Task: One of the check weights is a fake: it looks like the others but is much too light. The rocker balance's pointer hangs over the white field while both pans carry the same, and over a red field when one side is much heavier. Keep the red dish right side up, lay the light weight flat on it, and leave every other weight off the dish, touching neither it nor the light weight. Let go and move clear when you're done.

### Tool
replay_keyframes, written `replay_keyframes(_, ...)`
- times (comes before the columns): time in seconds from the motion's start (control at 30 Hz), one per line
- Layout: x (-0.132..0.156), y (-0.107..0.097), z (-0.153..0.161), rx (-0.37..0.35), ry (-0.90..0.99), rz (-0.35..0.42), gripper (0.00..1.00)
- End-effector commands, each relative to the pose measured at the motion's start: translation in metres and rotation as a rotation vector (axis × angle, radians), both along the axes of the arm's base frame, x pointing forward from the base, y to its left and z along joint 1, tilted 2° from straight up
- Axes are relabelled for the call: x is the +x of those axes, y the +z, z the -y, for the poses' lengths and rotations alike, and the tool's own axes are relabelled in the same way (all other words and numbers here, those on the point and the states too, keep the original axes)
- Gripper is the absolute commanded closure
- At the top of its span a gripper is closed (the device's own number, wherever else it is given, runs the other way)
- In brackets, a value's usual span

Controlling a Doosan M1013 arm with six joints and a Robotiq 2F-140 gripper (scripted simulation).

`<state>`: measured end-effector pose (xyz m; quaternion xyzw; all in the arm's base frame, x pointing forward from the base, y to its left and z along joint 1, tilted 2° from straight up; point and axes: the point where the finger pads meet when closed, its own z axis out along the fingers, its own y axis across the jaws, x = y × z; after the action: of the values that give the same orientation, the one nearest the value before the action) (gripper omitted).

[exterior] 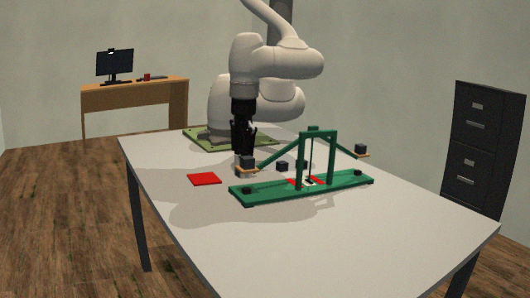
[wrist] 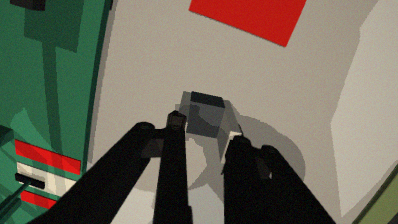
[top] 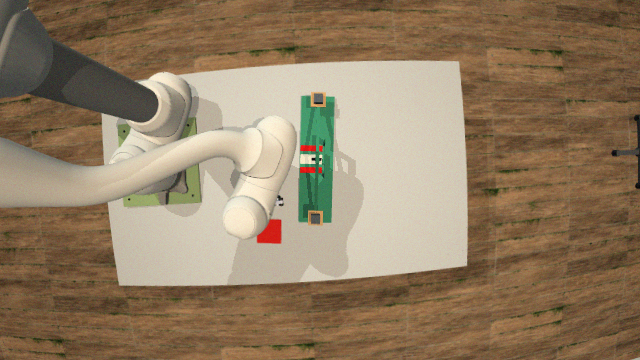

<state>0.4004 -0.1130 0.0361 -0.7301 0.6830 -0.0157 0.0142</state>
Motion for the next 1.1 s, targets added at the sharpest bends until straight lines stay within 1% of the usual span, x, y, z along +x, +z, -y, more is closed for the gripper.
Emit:
replay_keyframes(0.0,0.000,0.000,0.000,0.000,0.000,0.000,0.76)
replay_keyframes(0.37,0.000,0.000,0.000,0.000,0.000,0.000,0.76)
replay_keyframes(0.5,0.000,0.004,0.000,0.000,0.000,0.000,0.76)
replay_keyframes(0.63,-0.001,0.018,0.000,0.000,0.000,0.000,0.76)
replay_keyframes(0.87,-0.002,0.054,0.000,0.000,0.000,0.000,0.76)
replay_keyframes(0.93,-0.002,0.054,0.000,0.000,0.000,0.000,0.76)
replay_keyframes(1.07,-0.003,0.067,0.000,0.000,0.000,0.000,0.76)
